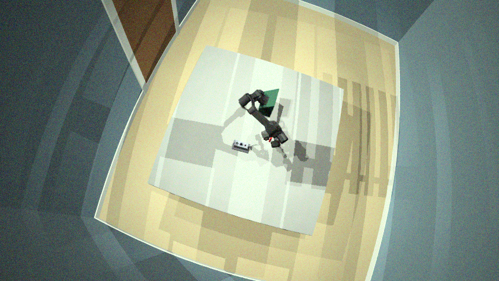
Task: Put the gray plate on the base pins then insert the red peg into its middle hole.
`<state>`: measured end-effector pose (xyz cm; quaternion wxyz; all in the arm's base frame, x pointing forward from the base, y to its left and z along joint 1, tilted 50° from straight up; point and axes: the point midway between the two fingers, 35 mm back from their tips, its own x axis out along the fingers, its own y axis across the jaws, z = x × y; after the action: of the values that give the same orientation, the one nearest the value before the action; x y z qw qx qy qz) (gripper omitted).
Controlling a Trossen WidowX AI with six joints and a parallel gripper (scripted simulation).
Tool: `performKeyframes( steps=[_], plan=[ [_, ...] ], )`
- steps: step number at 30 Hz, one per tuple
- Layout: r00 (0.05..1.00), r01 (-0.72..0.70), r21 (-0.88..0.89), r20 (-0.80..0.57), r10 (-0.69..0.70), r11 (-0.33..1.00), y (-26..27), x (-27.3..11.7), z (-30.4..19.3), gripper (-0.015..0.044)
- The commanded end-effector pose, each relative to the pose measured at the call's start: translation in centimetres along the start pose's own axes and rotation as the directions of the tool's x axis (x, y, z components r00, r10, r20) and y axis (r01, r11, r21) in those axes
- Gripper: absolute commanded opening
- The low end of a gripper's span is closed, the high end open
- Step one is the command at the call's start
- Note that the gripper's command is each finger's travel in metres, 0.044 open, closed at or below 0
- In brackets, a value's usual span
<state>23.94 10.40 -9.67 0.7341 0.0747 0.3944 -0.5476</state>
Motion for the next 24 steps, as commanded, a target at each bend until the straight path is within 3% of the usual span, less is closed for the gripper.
performKeyframes(
  steps=[1, 24],
  plan=[
    [1.000, 0.006, -0.006, 0.006, -0.006, 1.000, -0.1, 0.8, 0.0, 0.0440],
    [1.000, 0.007, -0.005, 0.009, -0.007, 1.000, -0.3, 4.6, 0.1, 0.0440]
  ],
)
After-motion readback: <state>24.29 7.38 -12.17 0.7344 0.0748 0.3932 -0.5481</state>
